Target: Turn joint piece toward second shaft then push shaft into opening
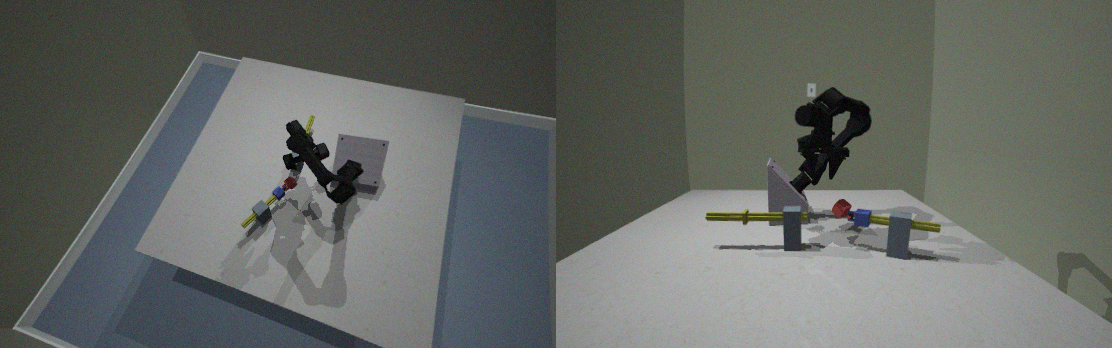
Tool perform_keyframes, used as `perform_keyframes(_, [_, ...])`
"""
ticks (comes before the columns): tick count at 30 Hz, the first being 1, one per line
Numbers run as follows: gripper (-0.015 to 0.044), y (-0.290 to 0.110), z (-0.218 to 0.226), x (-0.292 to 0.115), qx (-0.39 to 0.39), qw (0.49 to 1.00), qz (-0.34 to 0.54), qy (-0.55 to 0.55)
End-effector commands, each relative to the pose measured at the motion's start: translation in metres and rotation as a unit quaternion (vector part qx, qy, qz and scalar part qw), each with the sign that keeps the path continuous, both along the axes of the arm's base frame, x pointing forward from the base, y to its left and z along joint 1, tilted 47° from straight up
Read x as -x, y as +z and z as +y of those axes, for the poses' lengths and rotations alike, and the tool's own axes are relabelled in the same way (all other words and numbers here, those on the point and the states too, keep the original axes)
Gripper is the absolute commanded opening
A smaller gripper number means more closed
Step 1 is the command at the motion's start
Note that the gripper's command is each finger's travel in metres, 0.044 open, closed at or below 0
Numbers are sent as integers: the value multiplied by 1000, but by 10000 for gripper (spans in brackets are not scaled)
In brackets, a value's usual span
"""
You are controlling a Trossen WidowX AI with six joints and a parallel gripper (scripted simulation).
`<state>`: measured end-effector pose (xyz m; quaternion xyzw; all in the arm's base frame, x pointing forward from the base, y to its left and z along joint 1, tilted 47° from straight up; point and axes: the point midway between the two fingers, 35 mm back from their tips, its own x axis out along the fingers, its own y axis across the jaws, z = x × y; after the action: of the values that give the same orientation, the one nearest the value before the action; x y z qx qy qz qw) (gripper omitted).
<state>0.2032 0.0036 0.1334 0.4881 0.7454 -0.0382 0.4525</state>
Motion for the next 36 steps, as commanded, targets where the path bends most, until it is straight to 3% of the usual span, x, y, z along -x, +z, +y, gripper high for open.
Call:
perform_keyframes(1, [440, -1, 1, -1, 14, 998, 42, -34])
perform_keyframes(18, [440, -3, 5, -2, 69, 958, 209, -181])
perform_keyframes(36, [440, -6, 10, -4, 133, 860, 360, -337])
